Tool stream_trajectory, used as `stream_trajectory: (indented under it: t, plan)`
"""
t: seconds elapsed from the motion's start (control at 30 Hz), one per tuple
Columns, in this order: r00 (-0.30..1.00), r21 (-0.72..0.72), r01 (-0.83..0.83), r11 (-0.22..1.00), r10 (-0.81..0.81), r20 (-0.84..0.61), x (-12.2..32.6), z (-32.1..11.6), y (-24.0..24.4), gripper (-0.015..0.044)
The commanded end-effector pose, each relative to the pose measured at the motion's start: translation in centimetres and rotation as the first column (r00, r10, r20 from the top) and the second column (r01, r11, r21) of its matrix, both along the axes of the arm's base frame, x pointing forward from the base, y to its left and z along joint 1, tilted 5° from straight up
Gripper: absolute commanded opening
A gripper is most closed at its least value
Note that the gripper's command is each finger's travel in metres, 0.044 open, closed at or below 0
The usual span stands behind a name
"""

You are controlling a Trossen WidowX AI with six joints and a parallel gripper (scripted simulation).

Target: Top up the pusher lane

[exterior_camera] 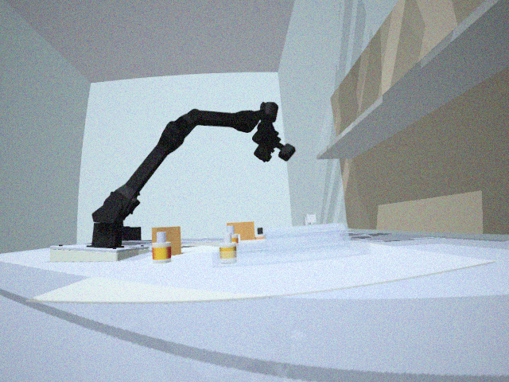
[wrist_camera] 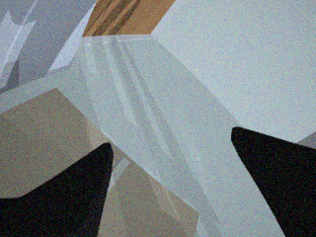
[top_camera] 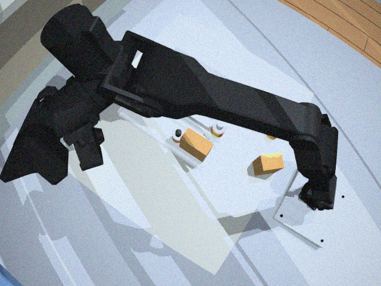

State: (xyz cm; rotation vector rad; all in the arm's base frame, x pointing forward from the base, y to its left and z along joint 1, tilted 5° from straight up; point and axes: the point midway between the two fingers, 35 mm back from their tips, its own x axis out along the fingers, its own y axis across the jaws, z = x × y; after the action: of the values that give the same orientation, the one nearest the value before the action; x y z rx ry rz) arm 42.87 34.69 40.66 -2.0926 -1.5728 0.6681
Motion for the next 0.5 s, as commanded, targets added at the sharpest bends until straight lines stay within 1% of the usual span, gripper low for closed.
stream_trajectory:
  t: [0.0, 0.03, 0.1, 0.2, 0.27, 0.33, 0.47]
  plan:
    - [1.0, -0.001, 0.009, 1.0, -0.009, -0.015, 0.1, -0.1, -0.2, 0.0426]
    - [0.998, -0.005, 0.035, 0.999, -0.036, -0.059, 0.5, -0.5, -0.9, 0.044]
    - [0.966, -0.024, 0.135, 0.991, -0.137, -0.218, 1.6, -1.8, -3.6, 0.044]
    - [0.84, -0.073, 0.297, 0.952, -0.297, -0.455, 2.8, -4.2, -8.1, 0.044]
    - [0.709, -0.118, 0.399, 0.909, -0.388, -0.589, 3.1, -5.9, -11.2, 0.044]
    - [0.548, -0.172, 0.494, 0.852, -0.459, -0.699, 3.1, -7.6, -14.3, 0.044]
    - [0.17, -0.304, 0.645, 0.701, -0.52, -0.837, 2.1, -11.2, -20.5, 0.044]
